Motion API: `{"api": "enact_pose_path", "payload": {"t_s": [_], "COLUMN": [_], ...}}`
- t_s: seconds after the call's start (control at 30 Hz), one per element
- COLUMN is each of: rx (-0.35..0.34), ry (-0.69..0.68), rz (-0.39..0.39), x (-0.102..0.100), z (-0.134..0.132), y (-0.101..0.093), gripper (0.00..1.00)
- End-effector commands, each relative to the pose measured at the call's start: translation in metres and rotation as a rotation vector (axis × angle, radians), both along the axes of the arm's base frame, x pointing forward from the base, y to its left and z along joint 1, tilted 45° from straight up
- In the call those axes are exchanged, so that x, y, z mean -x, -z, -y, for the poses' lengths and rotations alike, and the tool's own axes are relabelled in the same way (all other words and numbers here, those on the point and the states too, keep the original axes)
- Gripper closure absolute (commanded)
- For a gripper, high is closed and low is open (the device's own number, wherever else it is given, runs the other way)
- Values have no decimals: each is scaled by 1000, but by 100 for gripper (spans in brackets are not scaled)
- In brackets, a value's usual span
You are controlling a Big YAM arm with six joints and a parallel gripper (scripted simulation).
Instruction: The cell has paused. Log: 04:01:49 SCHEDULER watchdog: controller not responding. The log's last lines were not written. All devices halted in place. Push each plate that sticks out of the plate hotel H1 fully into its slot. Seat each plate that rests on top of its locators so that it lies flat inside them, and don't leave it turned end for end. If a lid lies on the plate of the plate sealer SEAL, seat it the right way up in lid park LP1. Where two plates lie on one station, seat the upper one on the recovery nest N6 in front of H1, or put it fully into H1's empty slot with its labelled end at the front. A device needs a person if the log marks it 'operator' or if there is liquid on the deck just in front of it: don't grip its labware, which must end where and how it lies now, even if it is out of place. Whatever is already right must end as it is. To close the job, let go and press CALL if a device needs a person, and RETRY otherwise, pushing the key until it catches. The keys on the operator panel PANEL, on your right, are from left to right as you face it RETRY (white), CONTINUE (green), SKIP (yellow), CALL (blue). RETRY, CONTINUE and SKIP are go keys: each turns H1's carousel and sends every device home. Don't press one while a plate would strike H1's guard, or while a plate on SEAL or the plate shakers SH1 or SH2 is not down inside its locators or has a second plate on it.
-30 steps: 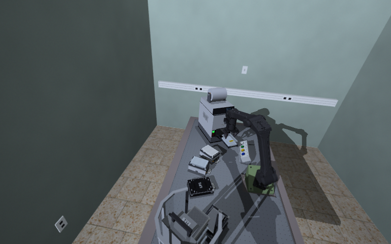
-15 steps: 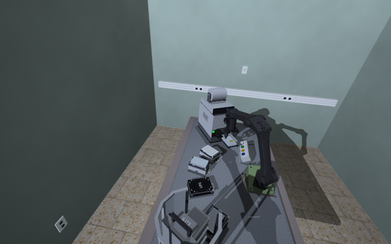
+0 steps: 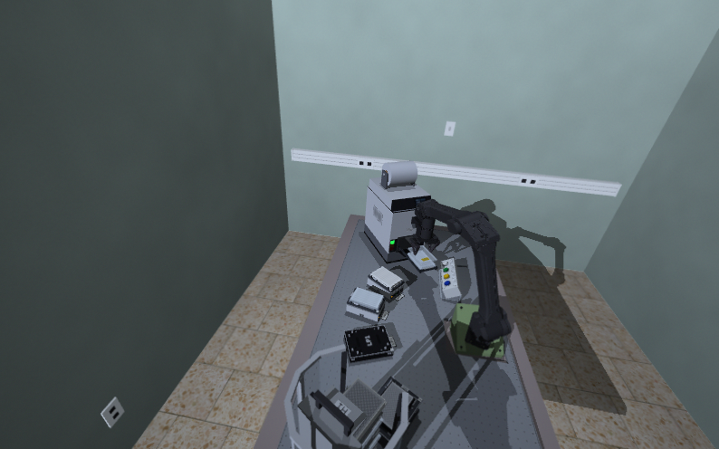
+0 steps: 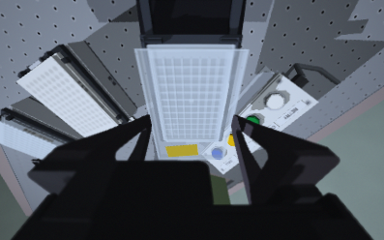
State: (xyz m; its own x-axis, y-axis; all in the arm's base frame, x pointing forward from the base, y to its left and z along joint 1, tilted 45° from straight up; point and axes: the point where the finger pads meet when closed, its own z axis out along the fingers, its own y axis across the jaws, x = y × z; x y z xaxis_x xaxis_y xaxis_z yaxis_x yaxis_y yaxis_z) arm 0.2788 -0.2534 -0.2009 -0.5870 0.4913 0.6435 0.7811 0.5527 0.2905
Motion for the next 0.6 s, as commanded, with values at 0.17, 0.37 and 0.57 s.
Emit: {"api": "enact_pose_path", "payload": {"t_s": [0.17,0.37,0.57], "rx": [61,61,60], "ry": [3,3,3], "rz": [61,61,60], "x": [-23,-22,-22], "z": [32,31,31], "y": [-9,-9,-9], "gripper": [18,18,18]}}
